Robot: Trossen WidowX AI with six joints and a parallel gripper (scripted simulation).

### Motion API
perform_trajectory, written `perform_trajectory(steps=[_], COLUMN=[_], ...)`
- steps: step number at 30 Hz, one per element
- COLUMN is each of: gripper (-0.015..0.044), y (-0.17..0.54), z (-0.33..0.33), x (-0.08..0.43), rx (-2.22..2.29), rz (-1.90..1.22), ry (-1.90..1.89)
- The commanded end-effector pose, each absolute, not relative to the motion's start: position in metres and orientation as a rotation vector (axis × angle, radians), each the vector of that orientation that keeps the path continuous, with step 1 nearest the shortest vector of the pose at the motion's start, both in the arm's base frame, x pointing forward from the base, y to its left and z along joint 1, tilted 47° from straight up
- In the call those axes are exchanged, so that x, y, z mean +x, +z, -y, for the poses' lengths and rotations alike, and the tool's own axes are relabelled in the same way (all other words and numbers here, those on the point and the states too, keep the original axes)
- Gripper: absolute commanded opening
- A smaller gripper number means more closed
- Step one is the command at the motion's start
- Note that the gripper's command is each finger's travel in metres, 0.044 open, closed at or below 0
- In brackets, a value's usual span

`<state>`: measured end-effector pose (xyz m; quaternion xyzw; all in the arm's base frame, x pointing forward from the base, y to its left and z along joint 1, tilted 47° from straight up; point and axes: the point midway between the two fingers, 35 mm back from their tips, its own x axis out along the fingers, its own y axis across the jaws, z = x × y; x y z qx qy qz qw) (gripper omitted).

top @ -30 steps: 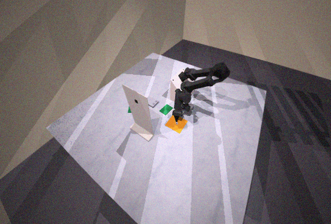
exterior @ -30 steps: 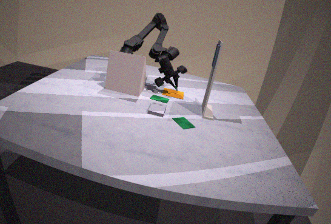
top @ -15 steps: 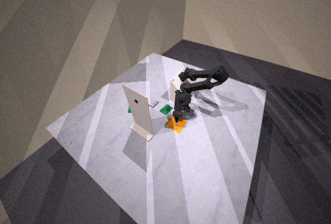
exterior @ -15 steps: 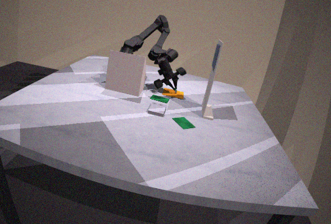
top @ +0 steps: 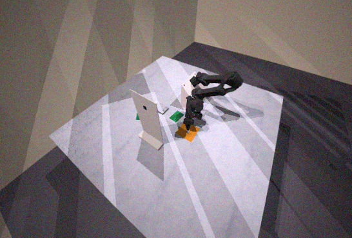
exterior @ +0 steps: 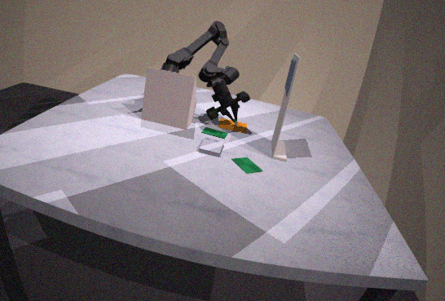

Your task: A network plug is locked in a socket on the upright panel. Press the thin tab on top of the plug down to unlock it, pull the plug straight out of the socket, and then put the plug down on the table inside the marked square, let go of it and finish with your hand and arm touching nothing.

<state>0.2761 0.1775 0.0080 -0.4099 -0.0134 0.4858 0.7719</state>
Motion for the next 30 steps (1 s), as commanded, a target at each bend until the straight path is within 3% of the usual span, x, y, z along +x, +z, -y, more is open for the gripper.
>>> perform_trajectory(steps=[1, 6, 30], gripper=[0.0026, 0.0156, 0.0156], y=[0.008, 0.008, 0.016], z=[-0.177, -0.177, -0.161], x=[0.276, 0.276, 0.266], rx=[-0.889, -0.889, -0.889], rz=[0.030, 0.030, 0.026], ry=[1.053, 1.053, 1.053])
